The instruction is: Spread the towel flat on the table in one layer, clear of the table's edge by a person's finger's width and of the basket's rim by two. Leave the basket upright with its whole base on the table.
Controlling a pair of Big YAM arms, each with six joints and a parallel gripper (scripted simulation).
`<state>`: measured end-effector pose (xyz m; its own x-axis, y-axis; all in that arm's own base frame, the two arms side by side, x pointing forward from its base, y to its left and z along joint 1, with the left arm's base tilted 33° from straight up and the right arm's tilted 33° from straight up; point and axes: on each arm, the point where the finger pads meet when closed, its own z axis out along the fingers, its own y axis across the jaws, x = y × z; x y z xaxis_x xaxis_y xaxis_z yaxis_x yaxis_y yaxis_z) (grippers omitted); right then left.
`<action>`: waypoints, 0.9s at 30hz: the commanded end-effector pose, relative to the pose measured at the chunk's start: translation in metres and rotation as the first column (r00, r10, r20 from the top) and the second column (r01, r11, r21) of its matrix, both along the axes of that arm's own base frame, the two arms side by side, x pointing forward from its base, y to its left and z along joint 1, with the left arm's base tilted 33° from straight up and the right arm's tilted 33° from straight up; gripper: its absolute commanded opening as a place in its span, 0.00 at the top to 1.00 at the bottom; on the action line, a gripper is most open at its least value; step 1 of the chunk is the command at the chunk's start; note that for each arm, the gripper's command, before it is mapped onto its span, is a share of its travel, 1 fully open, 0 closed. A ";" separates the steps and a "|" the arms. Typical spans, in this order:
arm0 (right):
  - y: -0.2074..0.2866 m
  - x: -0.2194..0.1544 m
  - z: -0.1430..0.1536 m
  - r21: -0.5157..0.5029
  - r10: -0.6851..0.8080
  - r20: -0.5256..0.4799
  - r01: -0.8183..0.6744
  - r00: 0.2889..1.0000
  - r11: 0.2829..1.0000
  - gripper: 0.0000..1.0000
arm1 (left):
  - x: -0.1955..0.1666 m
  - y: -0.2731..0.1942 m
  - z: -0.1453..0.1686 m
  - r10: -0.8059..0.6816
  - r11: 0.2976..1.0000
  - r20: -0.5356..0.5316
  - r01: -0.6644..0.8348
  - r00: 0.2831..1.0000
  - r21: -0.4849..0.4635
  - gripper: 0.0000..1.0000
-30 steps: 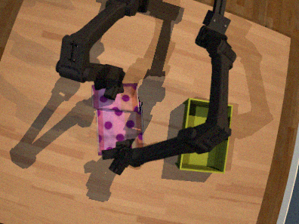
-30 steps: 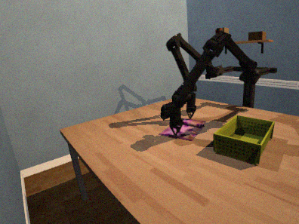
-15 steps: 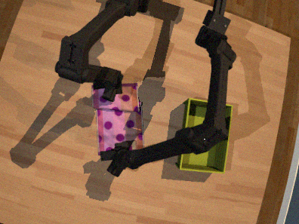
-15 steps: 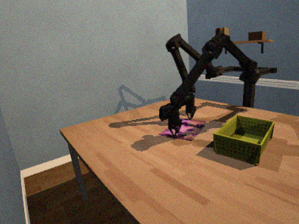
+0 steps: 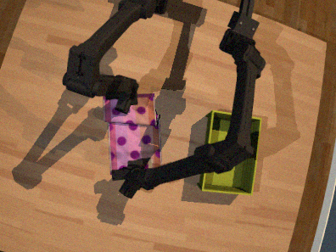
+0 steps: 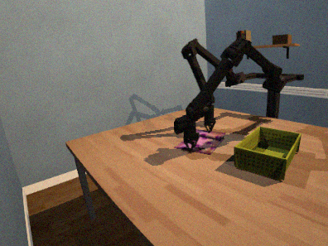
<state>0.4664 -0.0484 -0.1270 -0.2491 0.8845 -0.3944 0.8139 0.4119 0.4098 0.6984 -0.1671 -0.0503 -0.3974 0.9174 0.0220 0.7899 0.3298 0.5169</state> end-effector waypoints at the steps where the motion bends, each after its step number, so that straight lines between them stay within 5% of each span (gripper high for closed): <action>1: -0.009 0.004 -0.012 0.006 -0.021 0.000 0.021 1.000 1.000 0.48 | 0.017 0.008 -0.004 0.008 1.000 0.021 -0.008 1.000 -0.005 0.48; 6: -0.003 0.004 -0.006 0.004 -0.009 0.003 0.009 1.000 1.000 0.48 | 0.016 0.008 -0.004 0.008 1.000 0.019 -0.008 1.000 -0.004 0.48; 7: -0.003 0.004 -0.006 0.004 -0.009 0.003 0.009 1.000 1.000 0.56 | 0.016 0.008 -0.004 0.008 1.000 0.019 -0.008 1.000 -0.004 0.48; 9: -0.003 0.004 -0.006 0.004 -0.009 0.003 0.009 1.000 1.000 0.61 | 0.009 -0.003 0.005 -0.003 1.000 0.021 0.003 1.000 -0.008 0.59; 27: -0.002 0.005 -0.012 0.010 -0.018 0.000 0.018 1.000 1.000 0.83 | 0.013 0.008 -0.007 0.011 1.000 0.008 -0.011 1.000 -0.002 0.82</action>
